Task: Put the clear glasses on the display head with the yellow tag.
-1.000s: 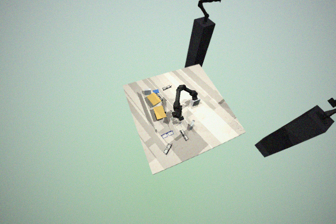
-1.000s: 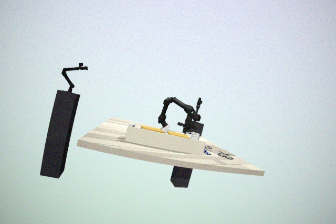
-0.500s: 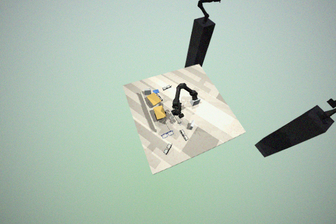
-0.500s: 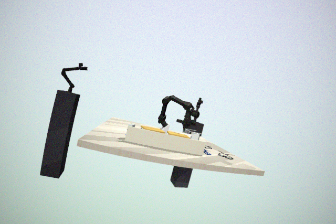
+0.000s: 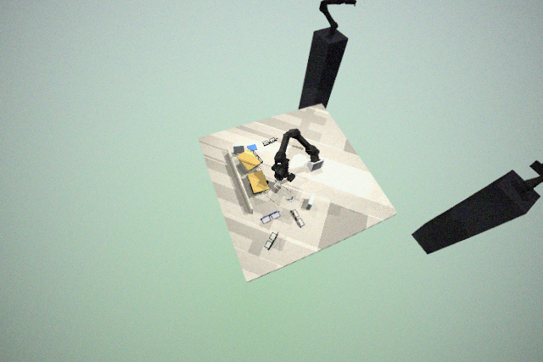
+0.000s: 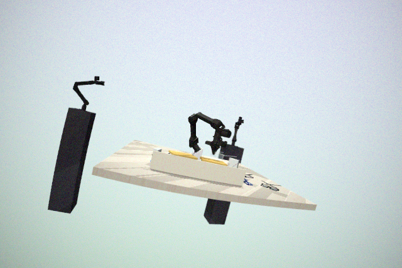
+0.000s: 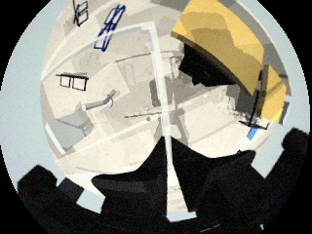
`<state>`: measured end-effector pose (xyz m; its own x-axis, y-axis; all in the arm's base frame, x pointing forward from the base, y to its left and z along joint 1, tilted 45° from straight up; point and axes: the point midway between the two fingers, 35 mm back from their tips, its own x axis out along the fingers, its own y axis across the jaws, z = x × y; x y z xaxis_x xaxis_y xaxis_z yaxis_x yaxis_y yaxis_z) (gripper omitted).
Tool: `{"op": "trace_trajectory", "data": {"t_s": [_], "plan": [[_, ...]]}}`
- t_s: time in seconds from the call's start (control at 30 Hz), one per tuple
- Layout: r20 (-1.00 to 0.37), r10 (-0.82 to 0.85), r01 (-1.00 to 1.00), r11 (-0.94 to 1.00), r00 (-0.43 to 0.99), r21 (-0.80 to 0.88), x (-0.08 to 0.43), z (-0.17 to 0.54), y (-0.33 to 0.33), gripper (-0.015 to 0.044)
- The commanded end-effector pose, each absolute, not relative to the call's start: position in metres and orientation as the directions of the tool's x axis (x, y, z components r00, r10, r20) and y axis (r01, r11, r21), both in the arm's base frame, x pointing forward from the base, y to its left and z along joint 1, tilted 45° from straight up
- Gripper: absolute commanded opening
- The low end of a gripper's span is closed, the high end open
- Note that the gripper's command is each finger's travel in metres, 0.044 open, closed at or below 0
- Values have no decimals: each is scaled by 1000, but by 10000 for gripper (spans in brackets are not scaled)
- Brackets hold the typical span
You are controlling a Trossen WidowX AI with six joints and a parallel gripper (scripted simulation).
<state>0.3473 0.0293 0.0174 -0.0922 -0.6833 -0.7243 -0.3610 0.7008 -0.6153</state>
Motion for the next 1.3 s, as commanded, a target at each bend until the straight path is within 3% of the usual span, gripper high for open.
{"op": "trace_trajectory", "data": {"t_s": [0.0,0.67,1.27], "plan": [[-724,-684,-454,674,-87,-582,344,31,18,0],[-719,-689,-842,437,-88,-316,318,86,-37,0],[-708,-700,-984,172,-94,-39,286,120,-76,0]]}}
